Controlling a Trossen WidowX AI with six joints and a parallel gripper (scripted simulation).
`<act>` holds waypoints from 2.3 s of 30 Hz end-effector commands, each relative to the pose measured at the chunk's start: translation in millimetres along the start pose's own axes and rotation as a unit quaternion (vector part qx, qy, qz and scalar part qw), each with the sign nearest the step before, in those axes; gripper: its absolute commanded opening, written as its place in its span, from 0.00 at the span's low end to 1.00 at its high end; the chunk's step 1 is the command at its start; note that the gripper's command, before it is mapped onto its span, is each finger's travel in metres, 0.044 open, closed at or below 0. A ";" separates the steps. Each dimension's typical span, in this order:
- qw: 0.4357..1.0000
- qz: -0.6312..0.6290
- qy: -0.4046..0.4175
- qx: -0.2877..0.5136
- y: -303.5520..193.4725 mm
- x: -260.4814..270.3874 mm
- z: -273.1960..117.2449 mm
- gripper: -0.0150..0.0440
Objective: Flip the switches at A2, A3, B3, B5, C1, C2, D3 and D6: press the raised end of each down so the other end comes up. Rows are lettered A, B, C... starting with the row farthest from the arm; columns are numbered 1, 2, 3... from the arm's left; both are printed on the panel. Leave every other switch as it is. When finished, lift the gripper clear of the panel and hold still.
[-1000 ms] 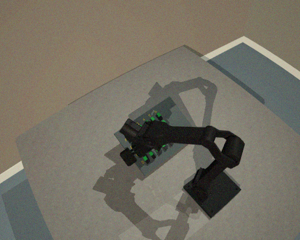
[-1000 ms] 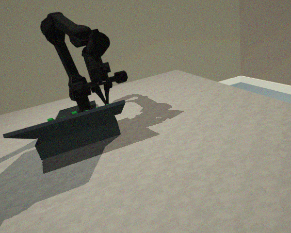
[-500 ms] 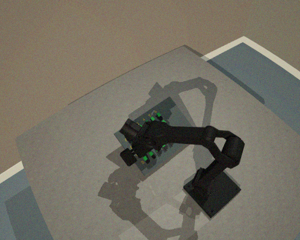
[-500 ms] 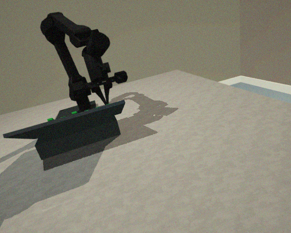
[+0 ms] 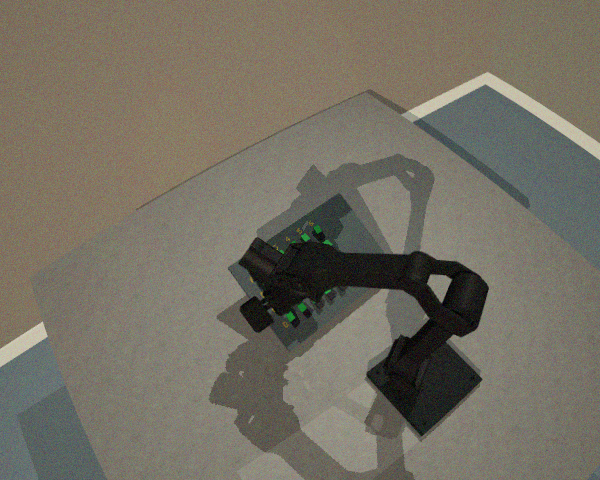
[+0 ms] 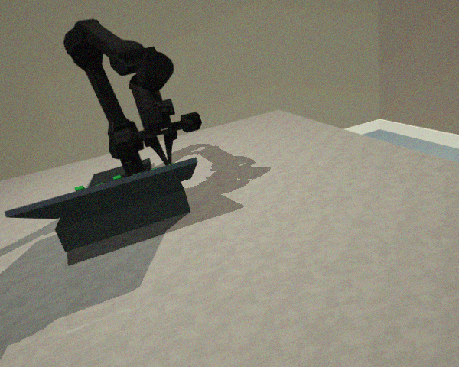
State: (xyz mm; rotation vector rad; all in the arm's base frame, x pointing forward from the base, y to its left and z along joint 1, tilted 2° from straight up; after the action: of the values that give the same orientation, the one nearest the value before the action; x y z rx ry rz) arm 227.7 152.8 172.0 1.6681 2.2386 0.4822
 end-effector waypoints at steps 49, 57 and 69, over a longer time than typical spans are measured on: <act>1.000 -0.002 0.001 -0.011 -5.8 -32.1 -59.8 0.25; 1.000 -0.002 0.001 0.001 -2.5 -33.6 -25.0 0.25; 1.000 -0.002 0.001 0.001 -2.4 -33.7 -15.1 0.25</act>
State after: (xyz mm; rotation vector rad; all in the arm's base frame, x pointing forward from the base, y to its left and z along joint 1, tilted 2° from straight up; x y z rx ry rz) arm 227.5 118.7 192.4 1.6637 2.2338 0.4892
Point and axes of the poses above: the point midway between the two fingers, 35 mm back from their tips, its own z axis out along the fingers, its own x axis across the jaws, y = z × x, the point moved 7 cm from there along -z, back along the fingers, and after that the axes turned 3 degrees about -z, right-handed, at the moved point
